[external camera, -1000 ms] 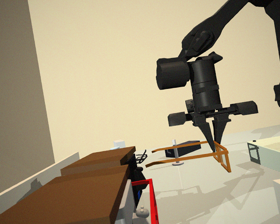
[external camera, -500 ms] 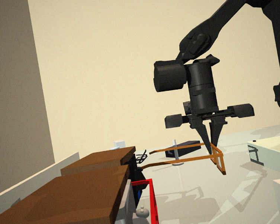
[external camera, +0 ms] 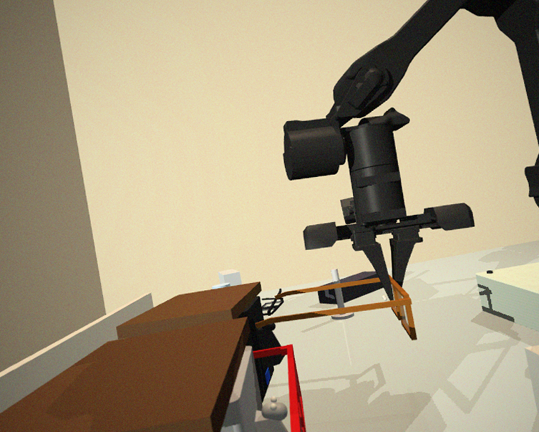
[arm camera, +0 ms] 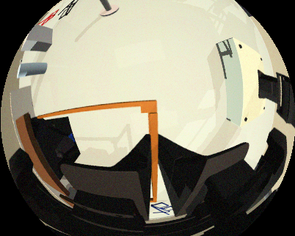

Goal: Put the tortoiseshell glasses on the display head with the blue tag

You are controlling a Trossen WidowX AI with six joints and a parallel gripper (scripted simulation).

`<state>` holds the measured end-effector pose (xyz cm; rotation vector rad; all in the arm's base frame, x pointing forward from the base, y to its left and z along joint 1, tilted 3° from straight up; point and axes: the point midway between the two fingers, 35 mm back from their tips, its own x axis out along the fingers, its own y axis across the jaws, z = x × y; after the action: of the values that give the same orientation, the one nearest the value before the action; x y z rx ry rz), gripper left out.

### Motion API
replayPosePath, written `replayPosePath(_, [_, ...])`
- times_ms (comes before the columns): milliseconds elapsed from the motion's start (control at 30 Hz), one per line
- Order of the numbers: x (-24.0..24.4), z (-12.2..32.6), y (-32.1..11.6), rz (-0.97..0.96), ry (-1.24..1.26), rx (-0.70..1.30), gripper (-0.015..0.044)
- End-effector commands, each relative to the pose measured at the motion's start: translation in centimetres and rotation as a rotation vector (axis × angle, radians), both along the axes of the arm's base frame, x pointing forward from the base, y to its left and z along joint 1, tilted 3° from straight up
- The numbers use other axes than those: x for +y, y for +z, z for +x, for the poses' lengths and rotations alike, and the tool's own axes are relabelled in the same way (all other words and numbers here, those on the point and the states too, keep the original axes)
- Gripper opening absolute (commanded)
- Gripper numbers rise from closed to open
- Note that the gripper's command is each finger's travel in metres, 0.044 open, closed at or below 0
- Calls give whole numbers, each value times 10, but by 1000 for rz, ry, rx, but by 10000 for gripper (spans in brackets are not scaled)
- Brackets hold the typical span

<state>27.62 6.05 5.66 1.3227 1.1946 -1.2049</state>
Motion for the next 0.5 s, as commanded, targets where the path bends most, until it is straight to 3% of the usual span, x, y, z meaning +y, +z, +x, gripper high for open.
replayPosePath(0, [0,7,0,-1,7,-2,0])
replayPosePath(467, [-1,26,1,0,7,8,0])
